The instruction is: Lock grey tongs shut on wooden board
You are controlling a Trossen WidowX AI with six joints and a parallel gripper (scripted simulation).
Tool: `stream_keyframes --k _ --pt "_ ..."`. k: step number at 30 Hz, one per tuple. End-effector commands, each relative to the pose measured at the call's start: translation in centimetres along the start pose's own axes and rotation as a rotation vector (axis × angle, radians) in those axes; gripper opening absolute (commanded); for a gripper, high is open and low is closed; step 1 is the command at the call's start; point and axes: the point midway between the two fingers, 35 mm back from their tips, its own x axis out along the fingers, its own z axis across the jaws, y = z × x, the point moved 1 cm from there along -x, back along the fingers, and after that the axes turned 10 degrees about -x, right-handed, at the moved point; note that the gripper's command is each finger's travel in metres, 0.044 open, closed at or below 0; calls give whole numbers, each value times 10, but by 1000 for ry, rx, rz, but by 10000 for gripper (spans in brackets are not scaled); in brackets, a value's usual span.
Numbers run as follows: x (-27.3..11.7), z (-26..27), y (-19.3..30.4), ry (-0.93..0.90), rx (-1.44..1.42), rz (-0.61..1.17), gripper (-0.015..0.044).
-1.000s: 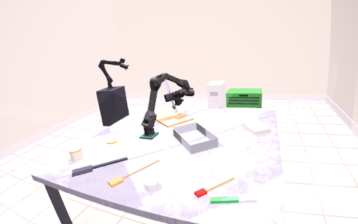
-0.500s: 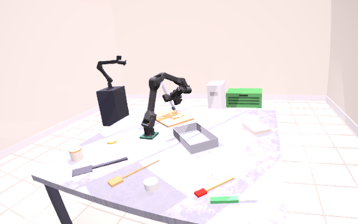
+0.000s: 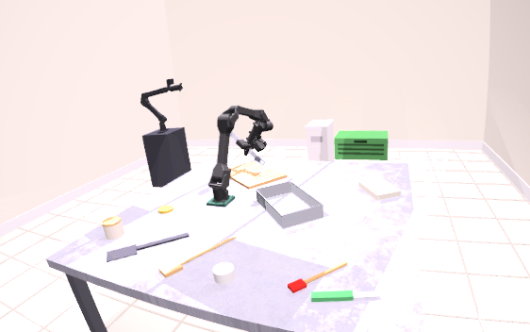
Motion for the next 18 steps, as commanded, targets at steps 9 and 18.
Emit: stream_keyframes --k 9,18 --pt "-2 8 7 -23 33 -366 -150" --pt "-9 14 14 -85 47 -551 -150"
